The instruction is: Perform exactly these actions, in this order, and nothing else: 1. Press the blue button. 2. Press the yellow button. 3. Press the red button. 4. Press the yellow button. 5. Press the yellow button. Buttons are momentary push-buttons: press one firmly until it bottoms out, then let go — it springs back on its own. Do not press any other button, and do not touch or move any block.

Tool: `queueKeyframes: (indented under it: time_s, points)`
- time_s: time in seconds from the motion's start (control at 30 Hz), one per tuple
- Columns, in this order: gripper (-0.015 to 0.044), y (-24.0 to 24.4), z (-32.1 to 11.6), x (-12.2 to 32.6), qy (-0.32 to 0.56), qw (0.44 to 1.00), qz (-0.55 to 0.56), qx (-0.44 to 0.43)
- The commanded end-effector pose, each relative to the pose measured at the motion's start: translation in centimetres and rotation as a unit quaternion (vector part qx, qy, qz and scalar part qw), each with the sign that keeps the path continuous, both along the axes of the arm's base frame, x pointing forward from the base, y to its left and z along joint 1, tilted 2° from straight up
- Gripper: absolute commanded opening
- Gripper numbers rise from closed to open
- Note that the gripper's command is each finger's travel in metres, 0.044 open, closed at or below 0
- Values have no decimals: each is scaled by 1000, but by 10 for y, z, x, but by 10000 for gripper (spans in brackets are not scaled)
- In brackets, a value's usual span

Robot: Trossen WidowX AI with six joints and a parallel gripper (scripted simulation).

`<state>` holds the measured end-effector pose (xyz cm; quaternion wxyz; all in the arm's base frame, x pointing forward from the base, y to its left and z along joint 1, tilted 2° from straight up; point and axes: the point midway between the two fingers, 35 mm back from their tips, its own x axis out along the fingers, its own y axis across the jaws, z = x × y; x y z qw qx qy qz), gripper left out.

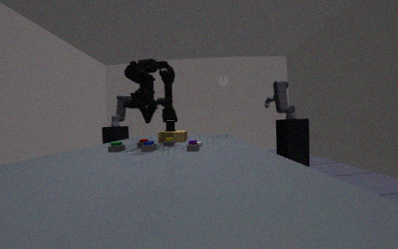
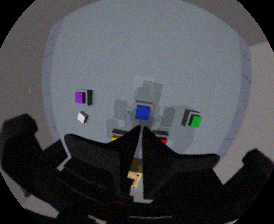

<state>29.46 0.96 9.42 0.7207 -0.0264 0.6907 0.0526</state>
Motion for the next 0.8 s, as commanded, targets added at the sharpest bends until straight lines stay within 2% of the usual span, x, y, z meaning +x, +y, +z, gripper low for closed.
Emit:
queueKeyframes:
  time_s: [0.0,0.1,0.37,0.67,0.77]
  points:
    - [20,-1,8,-3,6,1000,3,-2]
    - [20,11,11,-20,7,1000,3,-1]
    - [20,49,7,-112,11,1000,3,1]
    - [20,50,4,-113,11,1000,3,1]
    - [20,52,-33,-111,11,1000,3,1]
